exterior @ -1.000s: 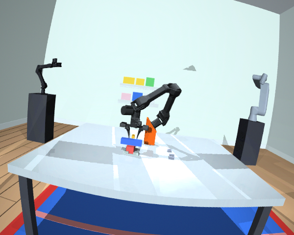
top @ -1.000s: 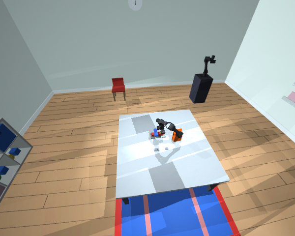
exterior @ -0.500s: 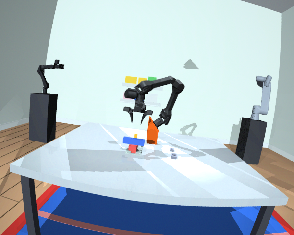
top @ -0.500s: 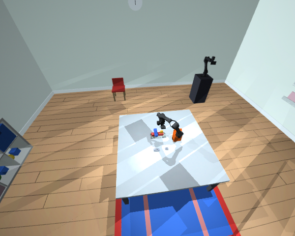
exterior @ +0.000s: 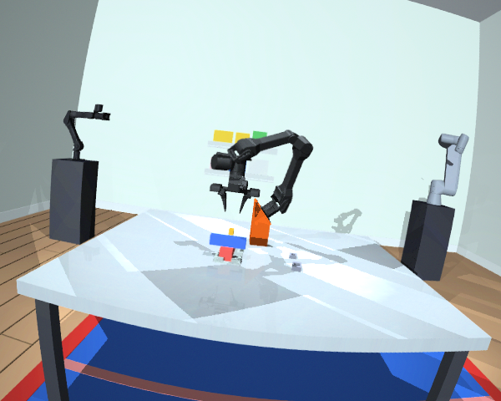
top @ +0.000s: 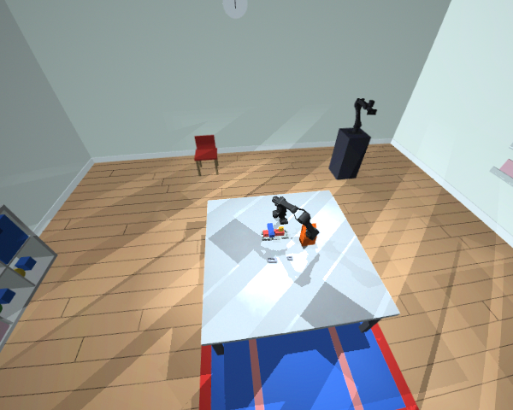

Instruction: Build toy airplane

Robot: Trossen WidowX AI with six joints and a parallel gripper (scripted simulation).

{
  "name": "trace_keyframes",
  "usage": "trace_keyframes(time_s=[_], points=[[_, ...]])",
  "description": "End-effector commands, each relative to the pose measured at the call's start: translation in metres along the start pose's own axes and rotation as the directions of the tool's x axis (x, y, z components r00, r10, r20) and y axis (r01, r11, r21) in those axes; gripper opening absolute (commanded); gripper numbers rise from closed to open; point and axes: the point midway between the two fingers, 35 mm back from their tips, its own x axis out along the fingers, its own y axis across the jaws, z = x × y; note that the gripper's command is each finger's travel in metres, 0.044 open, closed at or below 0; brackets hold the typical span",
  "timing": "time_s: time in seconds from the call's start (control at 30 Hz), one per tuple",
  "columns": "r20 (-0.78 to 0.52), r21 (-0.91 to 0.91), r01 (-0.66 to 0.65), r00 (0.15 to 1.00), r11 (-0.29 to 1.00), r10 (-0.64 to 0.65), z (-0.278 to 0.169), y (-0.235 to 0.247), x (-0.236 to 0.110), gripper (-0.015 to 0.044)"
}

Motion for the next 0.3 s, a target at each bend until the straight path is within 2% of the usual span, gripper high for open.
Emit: trace_keyframes(time_s=[0.0, 0.27], points=[[-0.004, -0.004, 0.001, 1.0, 1.0, -0.001, -0.0006, 0.0, -0.0002, 0.026], [-0.004, -0.004, 0.001, 1.0, 1.0, -0.001, 0.0002, 0.0001, -0.0002, 0.026]])
